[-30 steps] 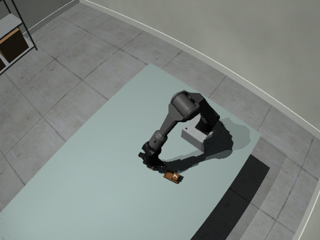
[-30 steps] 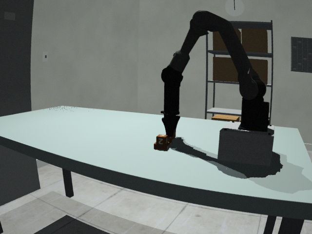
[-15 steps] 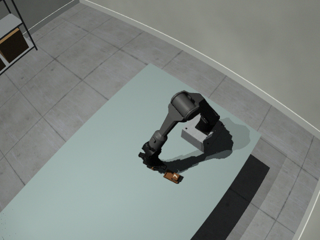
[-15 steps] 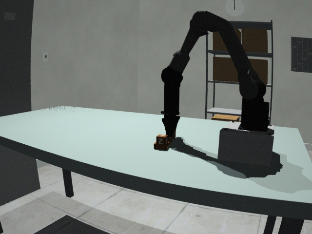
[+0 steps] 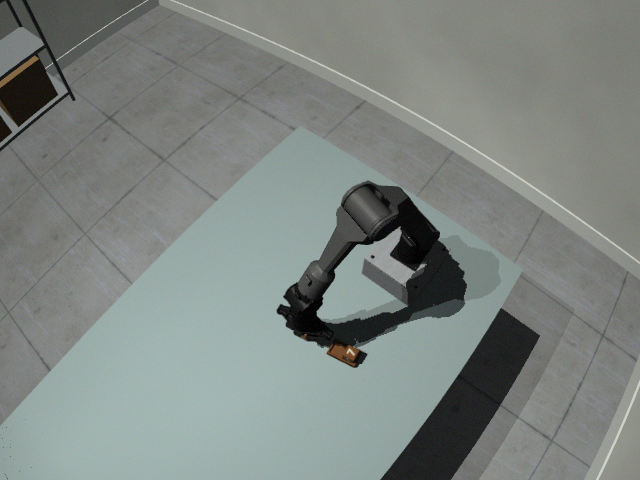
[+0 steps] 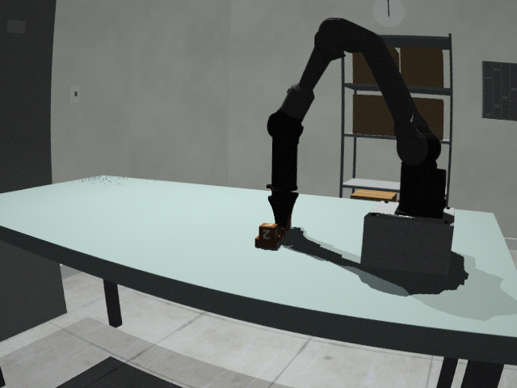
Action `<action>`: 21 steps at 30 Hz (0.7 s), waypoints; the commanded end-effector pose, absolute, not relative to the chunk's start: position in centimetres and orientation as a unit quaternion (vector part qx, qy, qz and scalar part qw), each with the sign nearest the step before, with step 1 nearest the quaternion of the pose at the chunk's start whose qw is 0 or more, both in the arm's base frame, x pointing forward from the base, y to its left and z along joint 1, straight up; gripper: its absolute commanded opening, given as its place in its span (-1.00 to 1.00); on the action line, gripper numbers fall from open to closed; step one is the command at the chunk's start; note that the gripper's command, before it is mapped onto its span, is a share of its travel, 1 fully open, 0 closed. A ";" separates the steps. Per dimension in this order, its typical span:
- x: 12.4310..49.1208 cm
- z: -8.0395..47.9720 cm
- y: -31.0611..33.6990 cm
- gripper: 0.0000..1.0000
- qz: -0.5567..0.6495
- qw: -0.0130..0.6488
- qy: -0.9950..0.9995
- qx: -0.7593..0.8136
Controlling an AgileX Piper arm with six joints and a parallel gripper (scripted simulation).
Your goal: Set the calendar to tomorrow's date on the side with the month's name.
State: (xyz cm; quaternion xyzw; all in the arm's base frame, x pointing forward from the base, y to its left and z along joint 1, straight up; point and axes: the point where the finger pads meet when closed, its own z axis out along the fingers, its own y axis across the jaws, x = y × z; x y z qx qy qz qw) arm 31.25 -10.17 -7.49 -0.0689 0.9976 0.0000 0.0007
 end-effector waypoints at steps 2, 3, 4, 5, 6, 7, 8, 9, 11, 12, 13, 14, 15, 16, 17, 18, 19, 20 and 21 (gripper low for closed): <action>31.2 -7.5 -10.1 -0.24 0.000 0.000 0.998 -0.069; 31.2 -7.5 -10.1 -0.24 0.000 0.000 0.998 -0.069; 31.2 -7.5 -10.1 -0.24 0.000 0.000 0.998 -0.069; 31.2 -7.5 -10.1 -0.24 0.000 0.000 0.998 -0.069; 31.2 -7.5 -10.1 -0.24 0.000 0.000 0.998 -0.069; 31.2 -7.5 -10.1 -0.24 0.000 0.000 0.998 -0.069; 31.2 -7.5 -10.1 -0.24 0.000 0.000 0.998 -0.069; 31.2 -7.5 -10.1 -0.24 0.000 0.000 0.998 -0.069; 31.2 -7.5 -10.1 -0.24 0.000 0.000 0.998 -0.069; 31.2 -7.5 -10.1 -0.24 0.000 0.000 0.998 -0.069; 31.2 -7.5 -10.1 -0.24 0.000 0.000 0.998 -0.069; 31.2 -7.5 -10.1 -0.24 0.000 0.000 0.998 -0.069; 31.2 -7.5 -10.1 -0.24 0.000 0.000 0.998 -0.069; 31.2 -7.5 -10.1 -0.14 0.000 0.000 0.998 -0.069; 31.2 -7.5 -10.1 -0.14 0.000 0.000 0.998 -0.069; 31.2 -7.5 -10.1 -0.14 0.000 0.000 0.998 -0.069; 31.2 -7.5 -10.1 -0.03 0.000 0.000 0.998 -0.069; 31.2 -7.5 -10.1 -0.03 0.000 0.000 0.998 -0.069; 31.2 -7.5 -10.1 -0.03 0.000 0.000 0.998 -0.069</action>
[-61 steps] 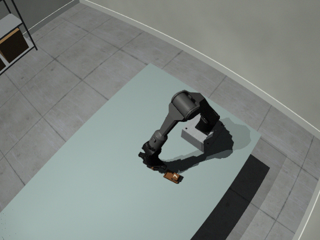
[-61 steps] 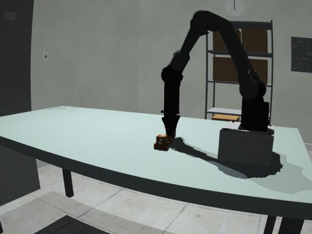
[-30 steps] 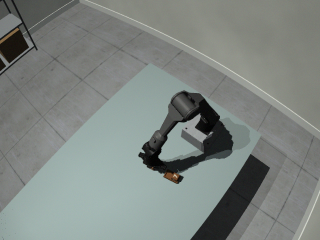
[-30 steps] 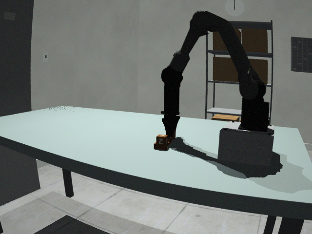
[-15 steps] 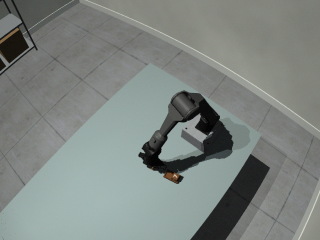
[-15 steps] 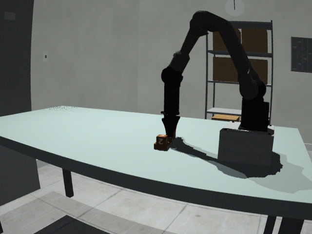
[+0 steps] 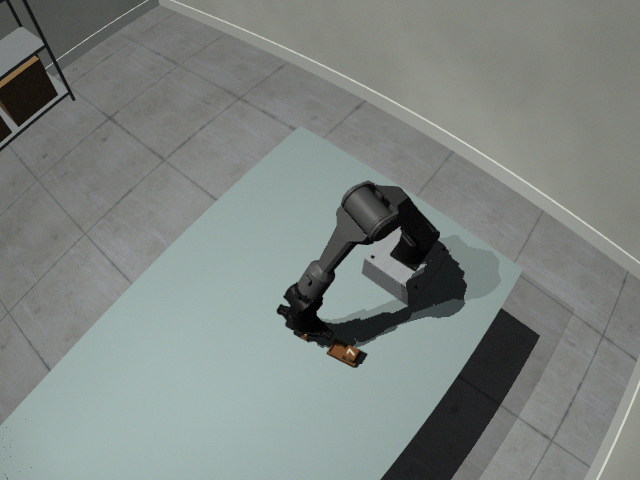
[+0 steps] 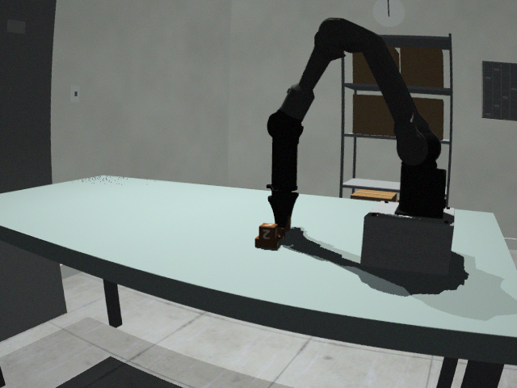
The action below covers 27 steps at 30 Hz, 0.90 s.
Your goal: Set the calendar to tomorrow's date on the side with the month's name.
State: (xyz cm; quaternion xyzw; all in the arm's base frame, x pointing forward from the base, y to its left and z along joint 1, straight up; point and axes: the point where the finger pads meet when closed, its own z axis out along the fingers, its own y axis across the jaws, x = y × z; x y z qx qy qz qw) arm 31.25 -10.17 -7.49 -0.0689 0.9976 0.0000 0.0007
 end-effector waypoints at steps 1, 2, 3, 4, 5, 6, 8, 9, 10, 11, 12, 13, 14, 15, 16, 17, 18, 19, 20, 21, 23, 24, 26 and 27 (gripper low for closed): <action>31.2 -7.5 -10.1 0.07 0.000 0.000 0.998 -0.069; 31.2 -7.5 -10.1 0.07 0.000 0.000 0.998 -0.069; 31.2 -7.5 -10.1 0.07 0.000 0.000 0.998 -0.069; 31.2 -7.5 -10.1 0.17 0.000 0.000 0.998 -0.069; 31.2 -7.5 -10.1 0.17 0.000 0.000 0.998 -0.069; 31.2 -7.5 -10.1 0.17 0.000 0.000 0.998 -0.069; 31.2 -7.5 -10.1 0.28 0.000 0.000 0.998 -0.069; 31.2 -7.5 -10.1 0.28 0.000 0.000 0.998 -0.069; 31.2 -7.5 -10.1 0.28 0.000 0.000 0.998 -0.069; 31.2 -7.5 -10.1 0.28 0.000 0.000 0.998 -0.069; 31.2 -7.5 -10.1 0.28 0.000 0.000 0.998 -0.069; 31.2 -7.5 -10.1 0.28 0.000 0.000 0.998 -0.069; 31.2 -7.5 -10.1 0.28 0.000 0.000 0.998 -0.069; 31.2 -7.5 -10.1 0.28 0.000 0.000 0.998 -0.069; 31.2 -7.5 -10.1 0.28 0.000 0.000 0.998 -0.069; 31.2 -7.5 -10.1 0.28 0.000 0.000 0.998 -0.069; 31.2 -7.5 -10.1 0.28 0.000 0.000 0.998 -0.069; 31.2 -7.5 -10.1 0.28 0.000 0.000 0.998 -0.069; 31.2 -7.4 -10.1 0.28 0.000 0.001 0.998 -0.069; 31.3 -7.2 -10.2 0.28 -0.001 0.002 0.998 -0.069; 31.3 -6.8 -10.2 0.28 -0.001 0.002 0.998 -0.069; 31.4 -6.5 -10.2 0.28 -0.001 0.002 0.998 -0.069; 31.4 -6.5 -10.2 0.28 -0.001 0.002 0.998 -0.069; 31.3 -6.2 -10.2 0.28 -0.001 0.002 0.998 -0.069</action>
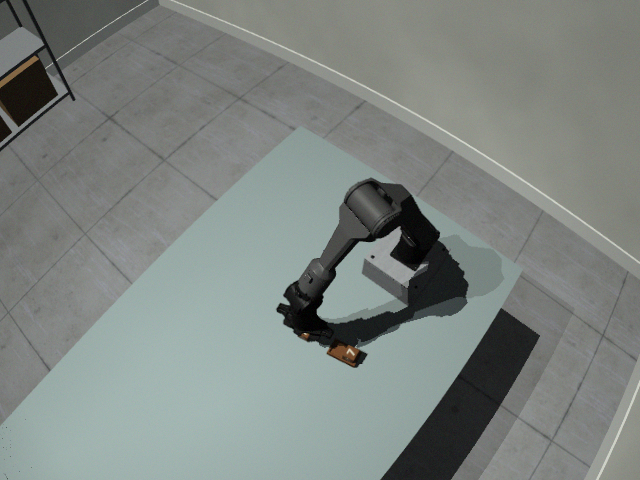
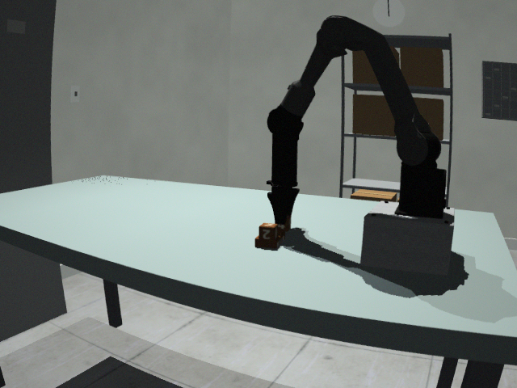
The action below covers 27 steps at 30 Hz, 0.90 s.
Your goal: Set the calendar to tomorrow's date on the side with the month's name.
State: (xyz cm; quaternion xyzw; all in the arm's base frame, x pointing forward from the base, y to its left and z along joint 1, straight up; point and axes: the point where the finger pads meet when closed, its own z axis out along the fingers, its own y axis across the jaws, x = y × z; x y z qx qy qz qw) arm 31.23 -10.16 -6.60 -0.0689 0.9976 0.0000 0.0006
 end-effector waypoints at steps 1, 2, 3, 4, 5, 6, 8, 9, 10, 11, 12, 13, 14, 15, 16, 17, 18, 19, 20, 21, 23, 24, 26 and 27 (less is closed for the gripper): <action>31.4 -5.8 -10.2 0.28 -0.001 0.003 0.998 -0.069; 31.4 -5.4 -10.2 0.28 -0.001 0.003 0.998 -0.069; 31.4 -4.9 -10.2 0.28 -0.001 0.003 0.998 -0.069; 31.4 -4.4 -10.2 0.28 -0.001 0.003 0.998 -0.069; 31.4 -3.8 -10.2 0.28 -0.001 0.003 0.998 -0.069; 31.4 -3.3 -10.2 0.28 -0.001 0.003 0.998 -0.069; 31.4 -2.2 -10.2 0.28 -0.001 0.003 0.998 -0.069; 31.4 -1.6 -10.2 0.28 -0.001 0.003 0.998 -0.069; 31.3 -1.1 -10.2 0.28 -0.001 0.003 0.998 -0.069; 31.3 -0.6 -10.2 0.28 -0.001 0.003 0.998 -0.069; 31.3 -0.2 -10.2 0.28 -0.001 0.003 0.998 -0.069; 31.3 0.3 -10.2 0.28 -0.001 0.003 0.998 -0.069; 31.3 0.6 -10.2 0.28 -0.001 0.003 0.998 -0.069; 31.3 0.6 -10.2 0.28 -0.001 0.003 0.998 -0.069; 31.3 0.6 -10.2 0.28 -0.001 0.003 0.998 -0.069; 31.3 0.9 -10.2 0.28 -0.001 0.002 0.998 -0.069; 31.3 1.2 -10.2 0.28 -0.001 0.003 0.998 -0.069; 31.3 1.4 -10.2 0.28 -0.001 0.003 0.998 -0.069; 31.3 1.5 -10.2 0.28 -0.001 0.003 0.998 -0.069; 31.3 1.6 -10.2 0.28 -0.001 0.002 0.998 -0.069; 31.2 1.5 -10.1 0.28 0.000 0.001 0.998 -0.069; 31.3 1.5 -10.2 0.28 0.000 0.001 0.998 -0.069; 31.3 1.5 -10.2 1.00 0.000 0.001 0.998 -0.069; 31.3 1.5 -10.2 1.00 0.000 0.001 0.998 -0.069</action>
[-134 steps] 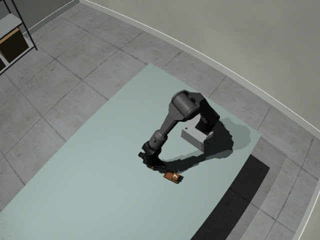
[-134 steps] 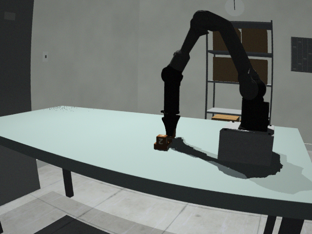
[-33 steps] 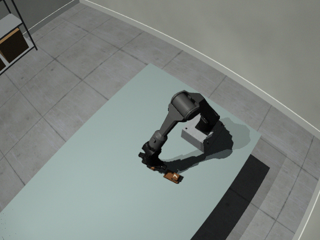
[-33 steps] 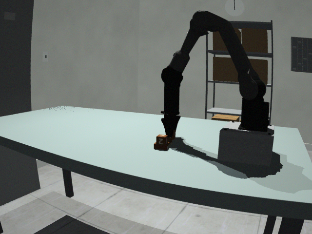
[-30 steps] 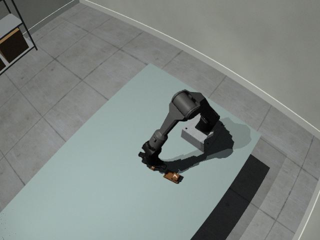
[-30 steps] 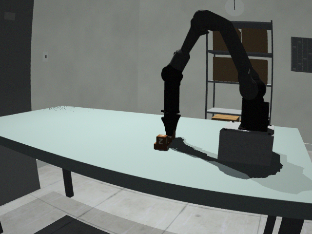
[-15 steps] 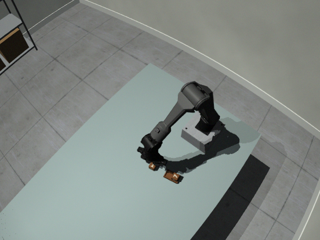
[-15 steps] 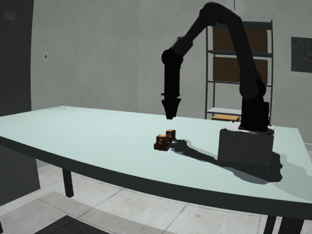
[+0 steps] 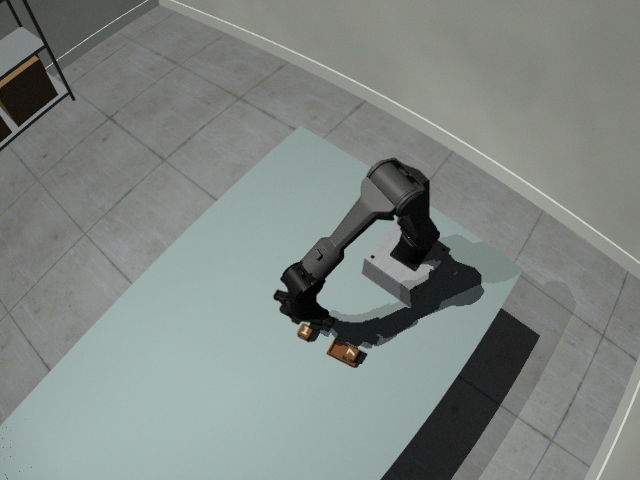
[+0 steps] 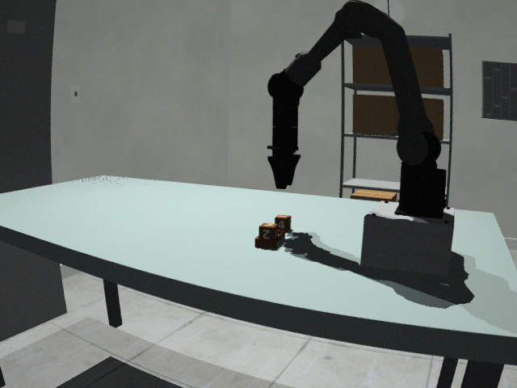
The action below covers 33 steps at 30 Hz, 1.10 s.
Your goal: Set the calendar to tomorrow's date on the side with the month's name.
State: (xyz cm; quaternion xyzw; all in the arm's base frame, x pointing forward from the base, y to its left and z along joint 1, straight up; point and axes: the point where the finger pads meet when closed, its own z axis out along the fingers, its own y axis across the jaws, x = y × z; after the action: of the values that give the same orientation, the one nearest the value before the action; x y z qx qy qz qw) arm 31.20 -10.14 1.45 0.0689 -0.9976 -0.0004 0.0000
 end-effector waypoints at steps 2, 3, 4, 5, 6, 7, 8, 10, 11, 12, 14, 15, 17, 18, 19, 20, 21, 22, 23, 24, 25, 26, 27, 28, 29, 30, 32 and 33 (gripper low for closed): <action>31.3 1.5 -10.2 1.00 0.000 -0.001 -0.998 0.069; 31.3 1.5 -10.2 1.00 0.000 -0.001 -0.998 0.069; 31.3 1.5 -10.2 1.00 0.000 -0.001 -0.998 0.069; 31.3 1.5 -10.2 1.00 0.000 -0.001 -0.998 0.069; 31.3 1.5 -10.2 1.00 0.000 -0.001 -0.998 0.069; 31.3 1.5 -10.2 1.00 0.000 -0.001 -0.998 0.069; 31.3 1.5 -10.2 1.00 0.000 -0.001 -0.998 0.069; 31.3 1.5 -10.2 1.00 0.000 -0.001 -0.998 0.069; 31.3 1.5 -10.2 1.00 0.000 -0.001 -0.998 0.069; 31.3 1.5 -10.2 1.00 0.000 -0.001 -0.998 0.069; 31.3 1.5 -10.2 1.00 0.000 -0.001 -0.998 0.069; 31.3 1.5 -10.2 1.00 0.000 -0.001 -0.998 0.069; 31.3 1.5 -10.2 1.00 0.000 -0.001 -0.998 0.069; 31.3 1.5 -10.2 1.00 0.000 -0.001 -0.998 0.069; 31.3 1.5 -10.2 1.00 0.000 -0.001 -0.997 0.071; 31.3 1.5 -10.2 1.00 0.000 -0.001 -0.997 0.074; 31.3 1.5 -10.2 1.00 0.000 -0.001 -0.997 0.078; 31.3 1.5 -10.2 1.00 0.000 -0.001 -0.997 0.078; 31.3 1.5 -10.2 1.00 0.000 -0.001 -0.997 0.078; 31.3 1.5 -10.1 1.00 0.000 -0.001 -0.996 0.086; 31.3 1.5 -10.1 1.00 0.000 -0.001 -0.995 0.096; 31.2 1.4 -10.1 1.00 0.000 -0.001 -0.994 0.109; 31.2 1.4 -10.1 1.00 0.000 0.000 -0.992 0.126; 31.2 1.4 -10.1 1.00 0.000 0.000 -0.989 0.146; 31.2 1.3 -10.1 1.00 0.000 0.000 -0.986 0.169; 31.2 1.3 -10.1 1.00 0.000 0.000 -0.981 0.195; 31.2 1.2 -10.1 1.00 0.000 0.000 -0.967 0.254; 31.2 1.2 -10.1 1.00 0.000 0.000 -0.958 0.288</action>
State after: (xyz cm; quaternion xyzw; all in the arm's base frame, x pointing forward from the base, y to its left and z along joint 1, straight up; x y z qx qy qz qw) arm 31.26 -10.13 1.28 0.2596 -0.9657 0.0023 0.0008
